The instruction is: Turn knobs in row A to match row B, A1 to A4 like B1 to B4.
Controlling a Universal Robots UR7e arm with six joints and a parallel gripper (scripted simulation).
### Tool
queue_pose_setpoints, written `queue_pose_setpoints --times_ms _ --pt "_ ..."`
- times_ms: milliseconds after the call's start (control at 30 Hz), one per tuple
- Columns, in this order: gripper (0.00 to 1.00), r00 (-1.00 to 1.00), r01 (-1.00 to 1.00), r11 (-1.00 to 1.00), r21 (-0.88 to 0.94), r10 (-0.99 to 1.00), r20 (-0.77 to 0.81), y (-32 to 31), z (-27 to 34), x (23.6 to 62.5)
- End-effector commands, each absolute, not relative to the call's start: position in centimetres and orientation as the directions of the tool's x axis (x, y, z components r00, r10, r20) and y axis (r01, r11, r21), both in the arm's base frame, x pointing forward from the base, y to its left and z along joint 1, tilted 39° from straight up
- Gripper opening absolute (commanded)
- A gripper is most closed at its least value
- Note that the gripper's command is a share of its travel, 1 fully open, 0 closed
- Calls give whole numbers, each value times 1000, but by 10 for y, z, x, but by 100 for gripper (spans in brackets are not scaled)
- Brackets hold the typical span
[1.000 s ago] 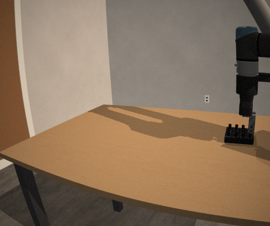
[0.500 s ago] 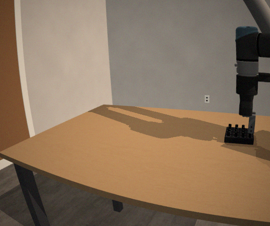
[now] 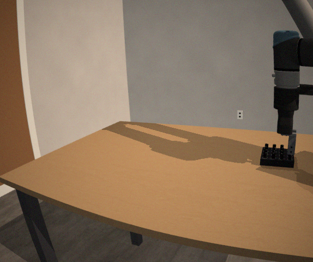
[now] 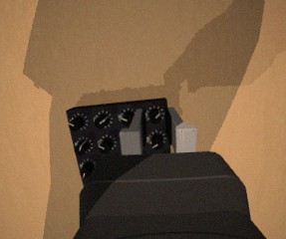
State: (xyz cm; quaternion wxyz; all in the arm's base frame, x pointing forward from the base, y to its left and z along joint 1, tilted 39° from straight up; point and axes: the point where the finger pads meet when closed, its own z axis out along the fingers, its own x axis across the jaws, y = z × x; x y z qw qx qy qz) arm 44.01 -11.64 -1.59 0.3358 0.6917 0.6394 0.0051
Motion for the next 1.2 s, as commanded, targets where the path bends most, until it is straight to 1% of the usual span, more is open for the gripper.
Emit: queue_pose_setpoints --times_ms 0,1167 --pt "46 182 881 44 472 888 -422 -116 -15 440" --pt "46 182 881 44 472 888 -422 -123 -26 446"
